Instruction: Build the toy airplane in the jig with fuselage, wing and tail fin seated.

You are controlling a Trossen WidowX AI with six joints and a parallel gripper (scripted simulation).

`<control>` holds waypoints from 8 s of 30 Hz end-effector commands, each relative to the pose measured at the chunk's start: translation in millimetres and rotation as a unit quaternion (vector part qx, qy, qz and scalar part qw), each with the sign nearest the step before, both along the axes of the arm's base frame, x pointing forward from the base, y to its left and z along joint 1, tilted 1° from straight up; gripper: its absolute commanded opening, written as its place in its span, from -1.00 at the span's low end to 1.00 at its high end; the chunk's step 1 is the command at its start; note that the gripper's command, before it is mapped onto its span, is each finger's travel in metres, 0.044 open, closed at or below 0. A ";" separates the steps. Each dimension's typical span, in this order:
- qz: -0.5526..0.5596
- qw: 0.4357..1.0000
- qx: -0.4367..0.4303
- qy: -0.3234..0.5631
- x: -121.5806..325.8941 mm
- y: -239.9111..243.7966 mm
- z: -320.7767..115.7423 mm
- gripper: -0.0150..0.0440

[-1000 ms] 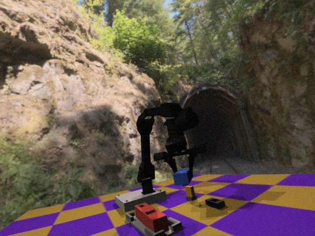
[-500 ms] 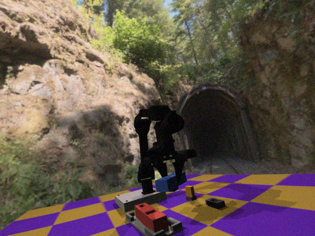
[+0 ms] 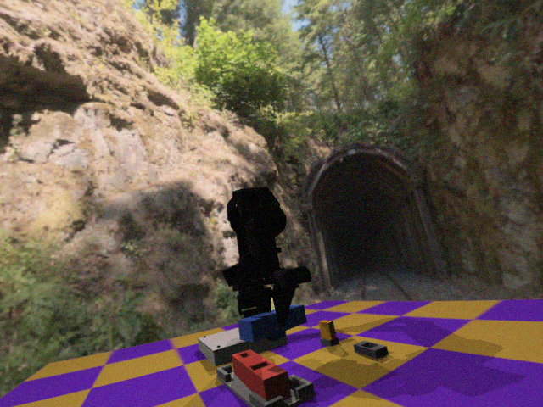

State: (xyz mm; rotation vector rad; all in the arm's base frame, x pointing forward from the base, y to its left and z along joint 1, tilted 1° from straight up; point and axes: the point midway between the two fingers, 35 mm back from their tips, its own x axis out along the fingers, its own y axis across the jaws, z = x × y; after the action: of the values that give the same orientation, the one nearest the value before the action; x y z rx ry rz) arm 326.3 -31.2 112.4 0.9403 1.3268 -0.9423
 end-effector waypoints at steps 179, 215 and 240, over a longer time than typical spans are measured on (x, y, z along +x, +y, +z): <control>0.649 0.761 -0.003 0.012 -155.3 195.8 -0.3 1.00; 0.649 0.761 -0.003 0.012 -155.2 195.3 -77.3 1.00; 0.649 0.761 -0.003 0.012 -156.3 194.1 -97.1 0.02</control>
State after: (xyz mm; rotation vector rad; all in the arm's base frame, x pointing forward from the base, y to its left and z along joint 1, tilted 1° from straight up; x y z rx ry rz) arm 170.8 162.9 16.3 -0.1602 1.5549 0.1533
